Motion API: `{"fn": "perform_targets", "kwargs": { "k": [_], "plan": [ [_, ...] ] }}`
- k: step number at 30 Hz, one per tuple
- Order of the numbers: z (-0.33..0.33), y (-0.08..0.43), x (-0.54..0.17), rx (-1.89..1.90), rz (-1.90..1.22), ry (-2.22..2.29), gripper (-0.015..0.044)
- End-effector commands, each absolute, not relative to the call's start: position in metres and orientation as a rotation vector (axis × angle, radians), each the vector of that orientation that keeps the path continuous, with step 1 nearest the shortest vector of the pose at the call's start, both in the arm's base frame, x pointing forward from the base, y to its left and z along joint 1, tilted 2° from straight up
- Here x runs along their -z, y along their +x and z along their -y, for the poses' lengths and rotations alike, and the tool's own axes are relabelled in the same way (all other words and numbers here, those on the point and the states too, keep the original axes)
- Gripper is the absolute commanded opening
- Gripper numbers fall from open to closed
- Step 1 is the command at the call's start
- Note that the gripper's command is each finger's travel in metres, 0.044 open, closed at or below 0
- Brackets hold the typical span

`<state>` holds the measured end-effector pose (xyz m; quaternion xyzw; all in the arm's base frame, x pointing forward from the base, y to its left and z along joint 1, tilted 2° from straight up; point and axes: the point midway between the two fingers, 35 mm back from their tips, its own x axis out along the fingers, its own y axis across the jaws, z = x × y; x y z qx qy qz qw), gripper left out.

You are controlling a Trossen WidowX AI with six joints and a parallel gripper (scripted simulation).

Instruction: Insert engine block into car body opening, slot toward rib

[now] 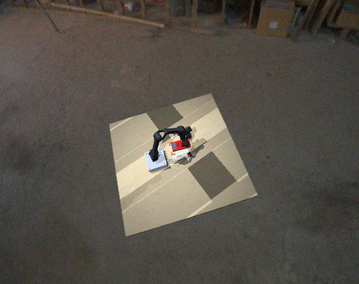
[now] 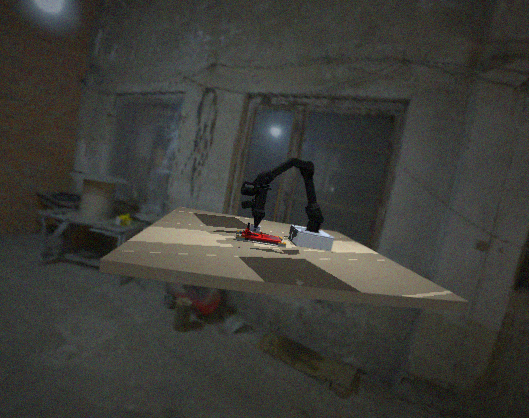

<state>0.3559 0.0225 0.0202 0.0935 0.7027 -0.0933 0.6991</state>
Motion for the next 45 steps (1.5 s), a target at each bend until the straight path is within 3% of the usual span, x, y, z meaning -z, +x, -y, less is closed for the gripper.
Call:
{"fn": "perform_targets", "kwargs": {
  "k": [1,45],
  "plan": [
    [-0.0231,0.356,-0.0197,0.205,-1.566,0.212,0.0159],
    [-0.0228,0.3557,-0.0201,0.212,-1.565,0.218,0.0159]
  ]
}}
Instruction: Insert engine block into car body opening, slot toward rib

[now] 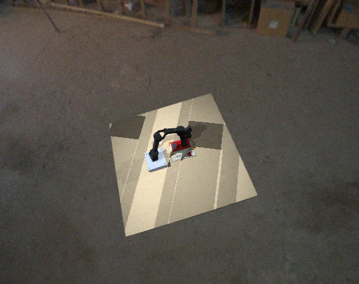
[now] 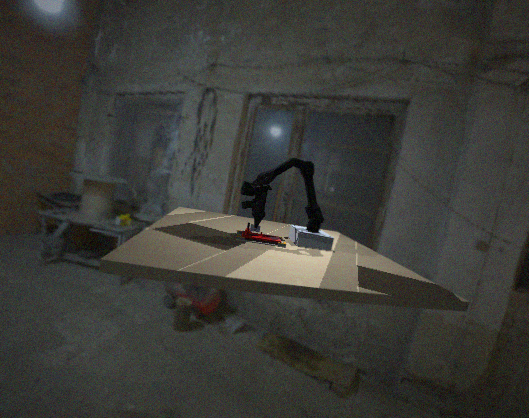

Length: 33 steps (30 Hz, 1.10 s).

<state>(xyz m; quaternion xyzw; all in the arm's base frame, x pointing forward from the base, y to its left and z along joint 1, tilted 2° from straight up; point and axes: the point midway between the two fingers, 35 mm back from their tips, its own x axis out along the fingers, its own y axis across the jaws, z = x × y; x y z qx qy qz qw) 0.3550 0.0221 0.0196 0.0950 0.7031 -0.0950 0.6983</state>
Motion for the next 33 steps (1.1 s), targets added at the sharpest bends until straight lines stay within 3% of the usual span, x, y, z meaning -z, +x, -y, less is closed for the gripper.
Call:
{"fn": "perform_targets", "kwargs": {
  "k": [1,33],
  "plan": [
    [-0.0228,0.3557,-0.0201,0.212,-1.565,0.218,0.0159],
    [-0.023,0.3561,-0.0165,0.162,-1.569,0.169,0.0159]
  ]
}}
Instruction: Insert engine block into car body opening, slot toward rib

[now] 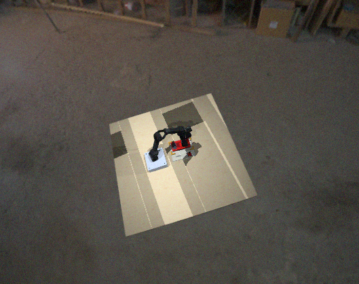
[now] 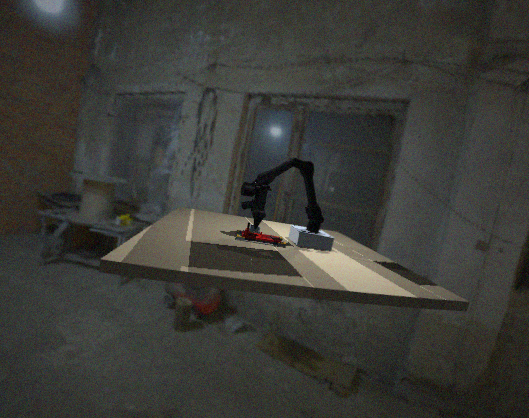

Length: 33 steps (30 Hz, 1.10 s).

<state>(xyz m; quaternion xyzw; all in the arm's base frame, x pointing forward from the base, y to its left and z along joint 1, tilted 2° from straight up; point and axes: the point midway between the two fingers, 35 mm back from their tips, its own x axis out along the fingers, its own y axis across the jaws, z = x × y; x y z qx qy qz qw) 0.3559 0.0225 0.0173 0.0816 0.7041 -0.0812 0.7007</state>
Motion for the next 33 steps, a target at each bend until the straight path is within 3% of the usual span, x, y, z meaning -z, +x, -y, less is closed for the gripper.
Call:
{"fn": "perform_targets", "kwargs": {
  "k": [1,33],
  "plan": [
    [-0.023,0.3561,-0.0164,0.164,-1.569,0.17,0.0159],
    [-0.0229,0.3561,-0.0124,0.18,-1.568,0.187,0.0159]
  ]
}}
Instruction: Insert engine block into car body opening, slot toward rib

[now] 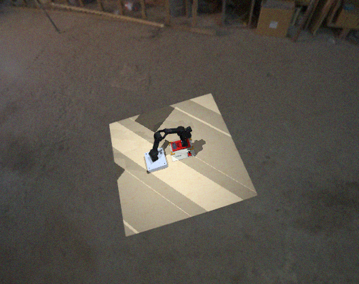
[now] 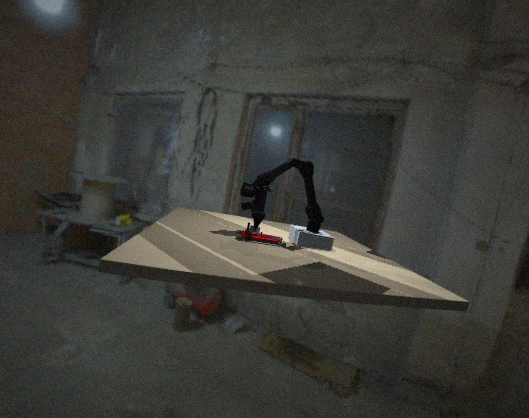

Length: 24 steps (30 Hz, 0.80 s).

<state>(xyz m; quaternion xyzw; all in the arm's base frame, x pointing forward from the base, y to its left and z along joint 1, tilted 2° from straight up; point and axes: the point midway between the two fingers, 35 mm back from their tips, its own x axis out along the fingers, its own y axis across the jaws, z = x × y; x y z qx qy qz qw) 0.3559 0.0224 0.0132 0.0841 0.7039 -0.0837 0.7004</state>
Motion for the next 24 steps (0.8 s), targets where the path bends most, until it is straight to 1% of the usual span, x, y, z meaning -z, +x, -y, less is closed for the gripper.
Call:
{"fn": "perform_targets", "kwargs": {
  "k": [1,24],
  "plan": [
    [-0.0229,0.3561,-0.0122,0.18,-1.568,0.187,0.0159],
    [-0.0228,0.3561,-0.0094,0.186,-1.567,0.193,0.0159]
  ]
}}
